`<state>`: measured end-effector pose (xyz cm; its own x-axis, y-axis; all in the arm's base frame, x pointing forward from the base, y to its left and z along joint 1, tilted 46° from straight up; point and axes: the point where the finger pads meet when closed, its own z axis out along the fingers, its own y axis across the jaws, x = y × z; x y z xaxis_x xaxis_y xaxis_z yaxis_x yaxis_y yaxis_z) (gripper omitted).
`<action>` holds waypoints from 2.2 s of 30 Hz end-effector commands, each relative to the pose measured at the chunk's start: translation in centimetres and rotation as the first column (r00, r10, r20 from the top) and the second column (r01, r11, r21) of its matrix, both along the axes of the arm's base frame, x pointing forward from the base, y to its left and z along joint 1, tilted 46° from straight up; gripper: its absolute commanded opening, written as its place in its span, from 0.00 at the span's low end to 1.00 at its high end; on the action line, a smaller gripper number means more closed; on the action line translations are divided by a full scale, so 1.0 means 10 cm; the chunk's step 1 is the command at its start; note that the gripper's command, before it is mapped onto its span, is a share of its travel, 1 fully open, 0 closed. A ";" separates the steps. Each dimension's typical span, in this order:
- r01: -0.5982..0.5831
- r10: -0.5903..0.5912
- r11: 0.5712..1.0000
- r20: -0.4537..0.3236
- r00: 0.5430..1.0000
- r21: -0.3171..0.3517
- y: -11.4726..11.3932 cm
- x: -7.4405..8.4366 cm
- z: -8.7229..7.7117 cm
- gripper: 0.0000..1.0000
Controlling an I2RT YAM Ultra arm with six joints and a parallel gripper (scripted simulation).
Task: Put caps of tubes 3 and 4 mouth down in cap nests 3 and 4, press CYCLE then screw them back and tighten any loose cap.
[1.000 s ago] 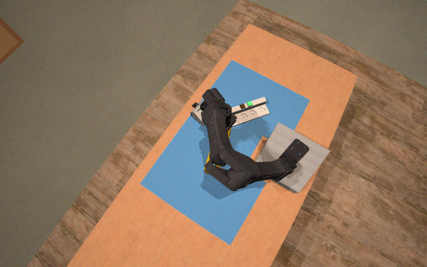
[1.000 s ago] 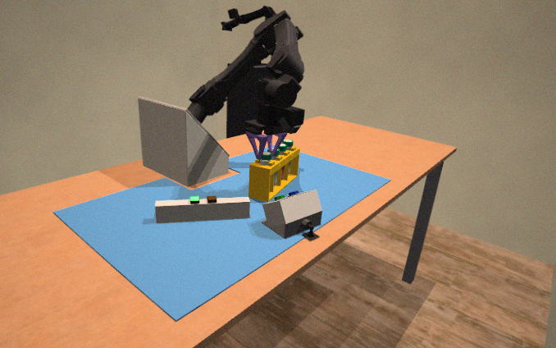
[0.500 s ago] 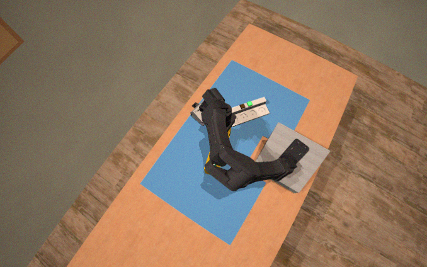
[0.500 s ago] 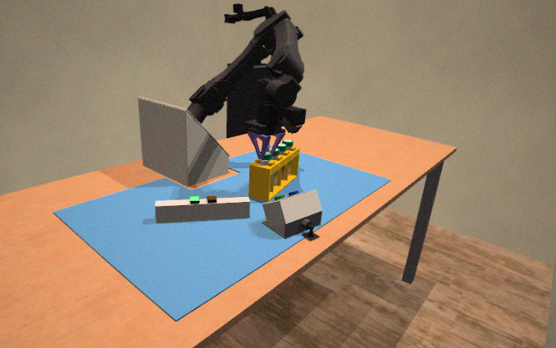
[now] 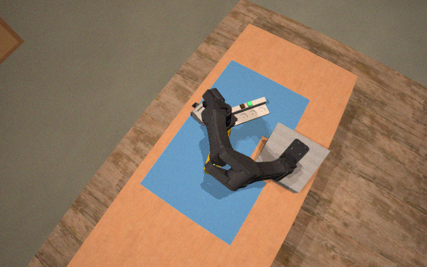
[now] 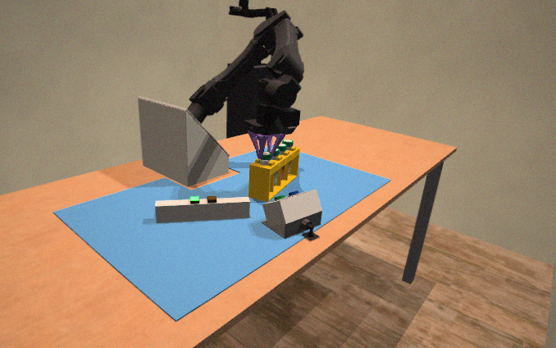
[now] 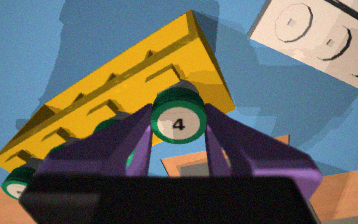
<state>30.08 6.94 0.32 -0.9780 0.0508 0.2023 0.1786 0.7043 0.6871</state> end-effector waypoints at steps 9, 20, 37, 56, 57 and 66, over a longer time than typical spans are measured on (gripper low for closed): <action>0.260 -0.269 0.963 -0.240 0.933 -0.071 -0.05 0.03 0.01 0.00; 0.369 -0.390 0.920 -0.352 0.851 -0.129 -0.04 0.03 0.01 0.00; 0.300 -0.313 0.950 -0.281 0.907 -0.090 -0.05 0.03 0.01 0.49; -0.103 0.101 0.995 0.128 0.987 0.008 -0.05 0.03 0.02 0.49; -0.131 0.128 0.991 0.156 0.979 0.008 -0.05 0.03 0.02 0.49; -0.149 0.145 0.989 0.174 0.974 0.008 -0.05 0.03 0.02 0.00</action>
<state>30.03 6.95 0.29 -0.9937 -0.0975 0.0552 -0.0289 0.6992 0.7144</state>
